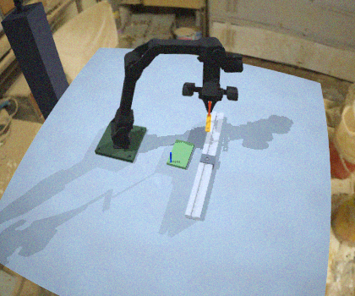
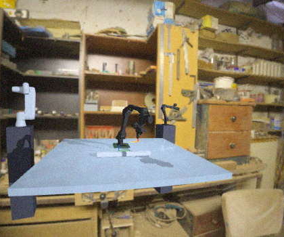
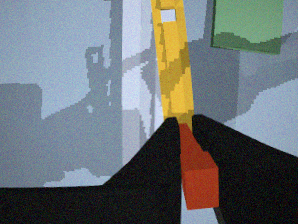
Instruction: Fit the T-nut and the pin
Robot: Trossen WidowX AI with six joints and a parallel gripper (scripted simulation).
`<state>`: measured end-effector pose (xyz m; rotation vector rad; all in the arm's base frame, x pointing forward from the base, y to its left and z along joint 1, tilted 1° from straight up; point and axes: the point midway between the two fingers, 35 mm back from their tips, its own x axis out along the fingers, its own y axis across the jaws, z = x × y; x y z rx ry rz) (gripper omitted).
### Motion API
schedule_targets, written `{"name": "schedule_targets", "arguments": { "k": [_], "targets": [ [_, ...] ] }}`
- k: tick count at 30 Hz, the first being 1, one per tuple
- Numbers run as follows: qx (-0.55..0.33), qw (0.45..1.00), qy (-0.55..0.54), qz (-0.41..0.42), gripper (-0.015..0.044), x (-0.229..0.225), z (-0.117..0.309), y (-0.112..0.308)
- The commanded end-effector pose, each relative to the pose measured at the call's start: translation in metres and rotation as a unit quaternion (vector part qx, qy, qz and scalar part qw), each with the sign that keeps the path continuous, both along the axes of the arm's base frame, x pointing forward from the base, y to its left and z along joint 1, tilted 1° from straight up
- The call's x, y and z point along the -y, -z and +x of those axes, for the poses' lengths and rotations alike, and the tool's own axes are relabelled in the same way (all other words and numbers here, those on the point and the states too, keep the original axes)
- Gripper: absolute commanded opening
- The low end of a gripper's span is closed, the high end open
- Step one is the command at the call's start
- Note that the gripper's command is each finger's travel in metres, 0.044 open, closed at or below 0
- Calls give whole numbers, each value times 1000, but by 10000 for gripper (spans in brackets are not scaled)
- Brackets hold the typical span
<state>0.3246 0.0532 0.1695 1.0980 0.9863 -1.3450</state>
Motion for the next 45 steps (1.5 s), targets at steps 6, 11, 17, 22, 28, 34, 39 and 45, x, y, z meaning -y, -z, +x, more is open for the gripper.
{"name": "schedule_targets", "arguments": {
  "k": [6, 11, 17, 22, 28, 34, 39, 45],
  "targets": [
    [1, 1000, 10, 1, -150, -12, 10, 0],
    [1, 1000, 14, 1, -150, -19, 14, 1],
    [2, 1000, 19, 1, -150, -27, 20, 2],
    [2, 1000, 24, 0, -150, -34, 24, 3],
    [2, 1000, 29, 0, -150, -42, 29, 5],
    [2, 999, 34, -1, -150, -51, 34, 7],
    [3, 999, 36, -2, -150, -53, 35, 7],
    [12, 999, 36, -5, -150, -54, 35, 8]
  ]
}}
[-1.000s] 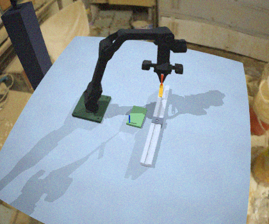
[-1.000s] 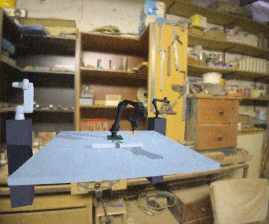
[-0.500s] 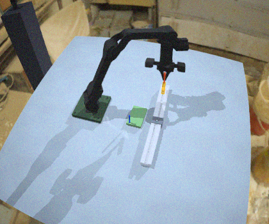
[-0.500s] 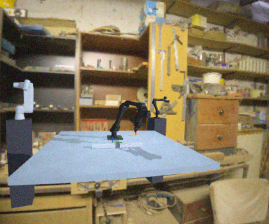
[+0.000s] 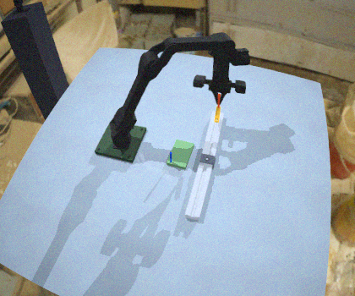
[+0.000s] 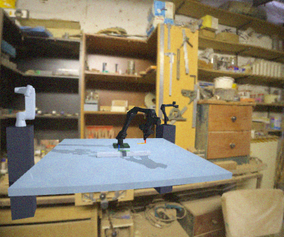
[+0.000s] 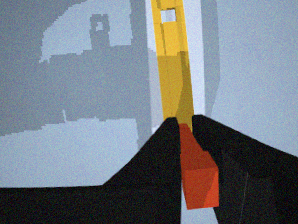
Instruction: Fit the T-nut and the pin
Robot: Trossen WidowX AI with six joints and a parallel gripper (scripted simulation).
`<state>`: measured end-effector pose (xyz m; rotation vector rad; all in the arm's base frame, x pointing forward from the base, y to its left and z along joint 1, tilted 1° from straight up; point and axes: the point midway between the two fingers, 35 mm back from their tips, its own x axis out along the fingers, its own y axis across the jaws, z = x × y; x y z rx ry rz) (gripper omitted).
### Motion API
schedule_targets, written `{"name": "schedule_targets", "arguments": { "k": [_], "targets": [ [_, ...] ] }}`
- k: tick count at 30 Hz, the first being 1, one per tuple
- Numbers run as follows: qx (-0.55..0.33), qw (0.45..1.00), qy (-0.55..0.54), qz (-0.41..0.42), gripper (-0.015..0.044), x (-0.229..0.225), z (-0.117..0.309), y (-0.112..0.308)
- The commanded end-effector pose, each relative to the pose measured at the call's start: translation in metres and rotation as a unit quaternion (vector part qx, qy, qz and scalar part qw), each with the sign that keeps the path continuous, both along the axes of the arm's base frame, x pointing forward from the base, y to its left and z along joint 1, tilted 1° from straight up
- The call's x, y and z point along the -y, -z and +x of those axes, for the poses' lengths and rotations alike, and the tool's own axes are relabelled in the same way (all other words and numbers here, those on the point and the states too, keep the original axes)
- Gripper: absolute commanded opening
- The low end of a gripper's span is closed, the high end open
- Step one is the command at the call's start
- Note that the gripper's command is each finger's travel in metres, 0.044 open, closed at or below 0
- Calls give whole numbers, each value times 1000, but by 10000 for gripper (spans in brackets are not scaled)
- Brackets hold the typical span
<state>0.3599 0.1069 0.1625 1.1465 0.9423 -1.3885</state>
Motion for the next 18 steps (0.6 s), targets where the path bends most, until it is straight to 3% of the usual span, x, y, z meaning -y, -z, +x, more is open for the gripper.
{"name": "schedule_targets", "arguments": {
  "k": [1, 18],
  "targets": [
    [6, 1000, 2, -4, -150, 0, 0, 1],
    [32, 999, 2, -14, -150, -2, -1, 3]
  ]
}}
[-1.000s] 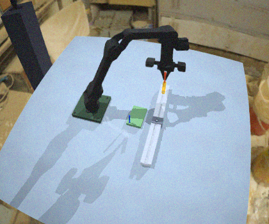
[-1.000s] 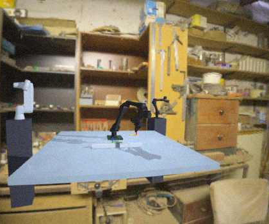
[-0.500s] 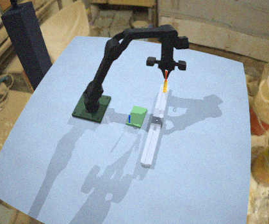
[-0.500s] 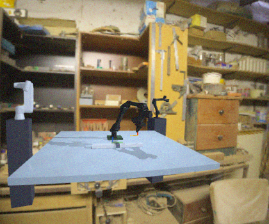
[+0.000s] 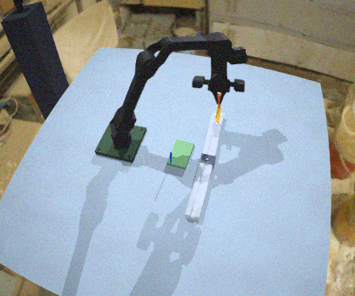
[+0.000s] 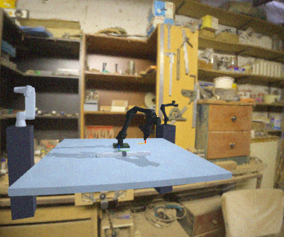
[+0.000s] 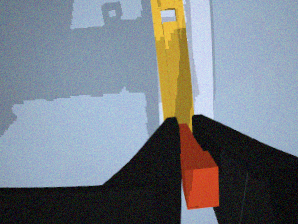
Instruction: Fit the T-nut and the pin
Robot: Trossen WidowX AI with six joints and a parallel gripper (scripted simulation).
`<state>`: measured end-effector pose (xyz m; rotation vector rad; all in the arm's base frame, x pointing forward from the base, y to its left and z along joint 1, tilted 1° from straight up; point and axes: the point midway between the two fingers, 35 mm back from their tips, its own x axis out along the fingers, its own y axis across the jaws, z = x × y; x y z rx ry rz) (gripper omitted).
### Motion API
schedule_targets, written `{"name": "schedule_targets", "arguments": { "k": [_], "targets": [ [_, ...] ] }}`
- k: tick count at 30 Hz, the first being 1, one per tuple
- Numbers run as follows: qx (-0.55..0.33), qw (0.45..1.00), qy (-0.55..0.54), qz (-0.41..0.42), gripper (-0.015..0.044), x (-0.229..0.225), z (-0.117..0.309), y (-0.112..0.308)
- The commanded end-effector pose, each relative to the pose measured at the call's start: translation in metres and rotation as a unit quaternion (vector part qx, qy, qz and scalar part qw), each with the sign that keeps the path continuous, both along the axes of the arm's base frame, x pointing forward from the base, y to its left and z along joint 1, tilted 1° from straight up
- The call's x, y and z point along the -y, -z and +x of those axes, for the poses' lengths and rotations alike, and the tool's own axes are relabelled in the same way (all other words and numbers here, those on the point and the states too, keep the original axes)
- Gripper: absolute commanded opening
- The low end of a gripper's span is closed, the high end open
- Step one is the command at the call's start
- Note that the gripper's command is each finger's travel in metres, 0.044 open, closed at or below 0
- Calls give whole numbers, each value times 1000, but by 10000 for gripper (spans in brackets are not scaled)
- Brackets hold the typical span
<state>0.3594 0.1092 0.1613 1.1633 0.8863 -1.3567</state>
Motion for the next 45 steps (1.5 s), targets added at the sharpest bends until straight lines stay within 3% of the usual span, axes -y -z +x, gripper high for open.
{"name": "schedule_targets", "arguments": {
  "k": [1, 45],
  "targets": [
    [6, 1000, 2, -4, -150, 0, -1, 1],
    [74, 997, 1, -27, -150, -3, -5, 5]
  ]
}}
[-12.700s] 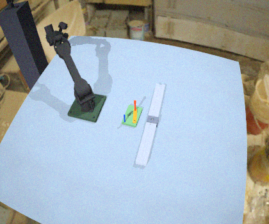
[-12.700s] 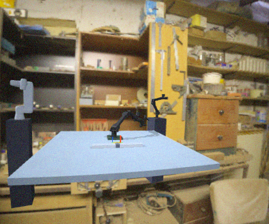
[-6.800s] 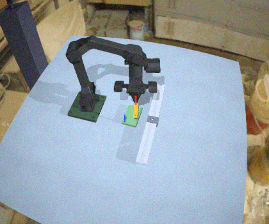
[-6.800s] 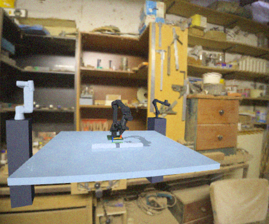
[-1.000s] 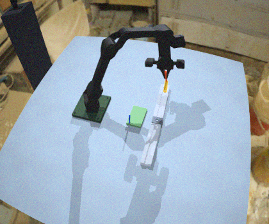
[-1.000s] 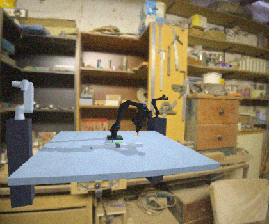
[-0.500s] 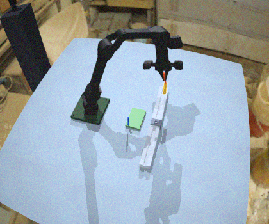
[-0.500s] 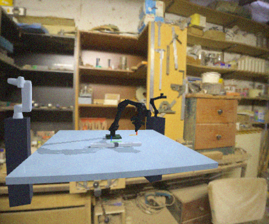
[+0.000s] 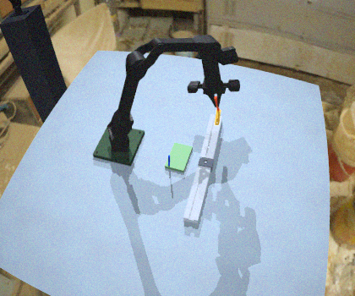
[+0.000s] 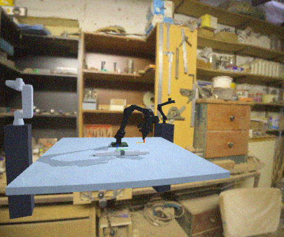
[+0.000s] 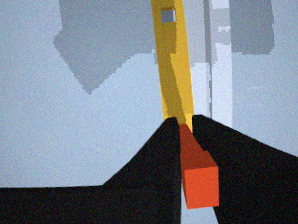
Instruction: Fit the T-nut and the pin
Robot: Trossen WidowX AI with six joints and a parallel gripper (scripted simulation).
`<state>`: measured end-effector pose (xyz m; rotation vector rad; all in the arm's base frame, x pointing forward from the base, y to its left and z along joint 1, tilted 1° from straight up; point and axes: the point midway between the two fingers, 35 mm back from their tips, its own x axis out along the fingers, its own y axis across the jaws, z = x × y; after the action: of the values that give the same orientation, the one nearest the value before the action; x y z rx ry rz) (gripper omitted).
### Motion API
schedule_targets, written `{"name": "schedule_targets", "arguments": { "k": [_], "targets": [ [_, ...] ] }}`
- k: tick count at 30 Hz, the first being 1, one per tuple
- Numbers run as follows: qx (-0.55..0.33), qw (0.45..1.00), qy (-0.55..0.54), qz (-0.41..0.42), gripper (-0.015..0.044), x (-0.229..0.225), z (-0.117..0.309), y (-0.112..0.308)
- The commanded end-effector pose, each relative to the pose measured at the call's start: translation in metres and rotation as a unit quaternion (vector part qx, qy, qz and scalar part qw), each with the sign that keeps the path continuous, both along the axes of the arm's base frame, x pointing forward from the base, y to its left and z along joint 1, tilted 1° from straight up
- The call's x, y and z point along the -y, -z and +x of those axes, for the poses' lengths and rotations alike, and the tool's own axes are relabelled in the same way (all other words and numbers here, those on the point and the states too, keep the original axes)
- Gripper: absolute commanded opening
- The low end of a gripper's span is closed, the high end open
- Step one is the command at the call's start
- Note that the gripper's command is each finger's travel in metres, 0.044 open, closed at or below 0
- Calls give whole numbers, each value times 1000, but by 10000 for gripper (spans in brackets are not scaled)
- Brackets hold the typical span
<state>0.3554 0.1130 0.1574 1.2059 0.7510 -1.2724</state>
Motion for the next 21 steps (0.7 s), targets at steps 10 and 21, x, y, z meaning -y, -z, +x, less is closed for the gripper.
{"name": "schedule_targets", "arguments": {
  "k": [10, 21],
  "targets": [
    [20, 1000, 1, -8, -150, 0, -2, 2],
    [38, 999, 3, -12, -150, -1, -4, 3]
  ]
}}
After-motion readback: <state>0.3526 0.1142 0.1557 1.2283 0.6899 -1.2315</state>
